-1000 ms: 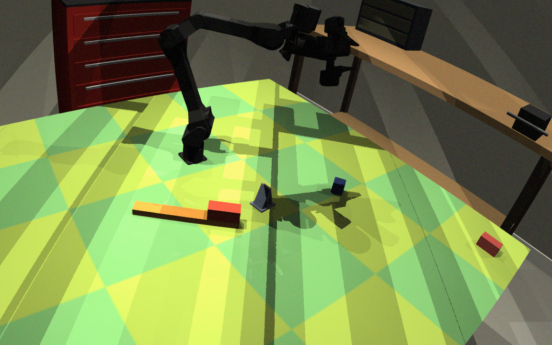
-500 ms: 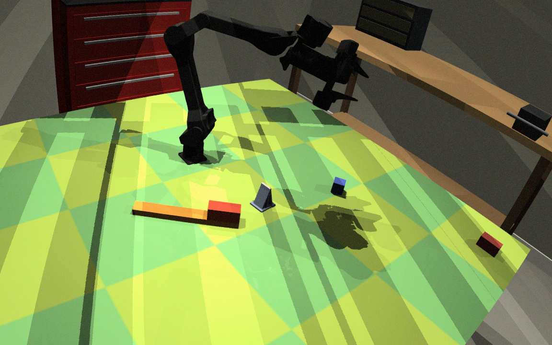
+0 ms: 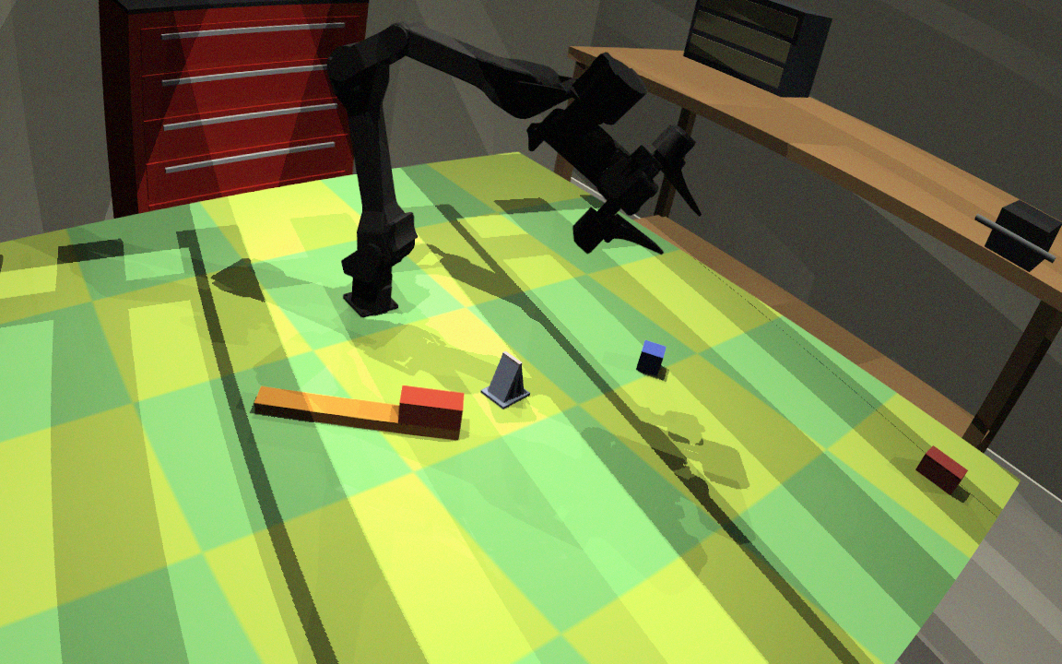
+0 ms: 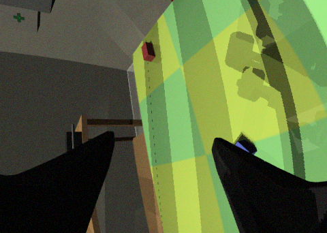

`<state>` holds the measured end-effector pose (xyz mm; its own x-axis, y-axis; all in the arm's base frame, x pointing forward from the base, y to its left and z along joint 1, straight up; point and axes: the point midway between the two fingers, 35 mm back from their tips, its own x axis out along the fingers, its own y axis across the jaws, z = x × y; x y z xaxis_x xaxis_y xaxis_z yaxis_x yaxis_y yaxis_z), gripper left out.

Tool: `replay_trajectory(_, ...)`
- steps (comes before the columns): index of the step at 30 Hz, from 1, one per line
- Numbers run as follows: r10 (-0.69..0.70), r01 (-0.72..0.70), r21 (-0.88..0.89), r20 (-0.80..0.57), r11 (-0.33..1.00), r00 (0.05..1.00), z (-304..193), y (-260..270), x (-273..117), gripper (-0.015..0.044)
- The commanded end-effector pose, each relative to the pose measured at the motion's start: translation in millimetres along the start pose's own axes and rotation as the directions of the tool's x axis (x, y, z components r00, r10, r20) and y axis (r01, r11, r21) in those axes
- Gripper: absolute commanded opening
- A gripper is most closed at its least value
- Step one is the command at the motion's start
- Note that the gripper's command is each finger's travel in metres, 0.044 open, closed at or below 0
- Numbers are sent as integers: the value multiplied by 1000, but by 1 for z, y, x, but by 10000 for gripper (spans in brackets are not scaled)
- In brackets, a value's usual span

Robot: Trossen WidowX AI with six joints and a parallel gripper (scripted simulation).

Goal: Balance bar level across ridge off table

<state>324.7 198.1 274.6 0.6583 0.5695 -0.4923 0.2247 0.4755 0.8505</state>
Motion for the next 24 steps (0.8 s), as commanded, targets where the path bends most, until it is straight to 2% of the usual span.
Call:
replay_trajectory(1,-59,56,59,48,997,997,21,-14,-2,315)
replay_trajectory(12,-238,199,268,121,943,964,66,-67,-11,315)
replay_trajectory(24,-443,310,507,163,804,882,108,-125,-38,315)
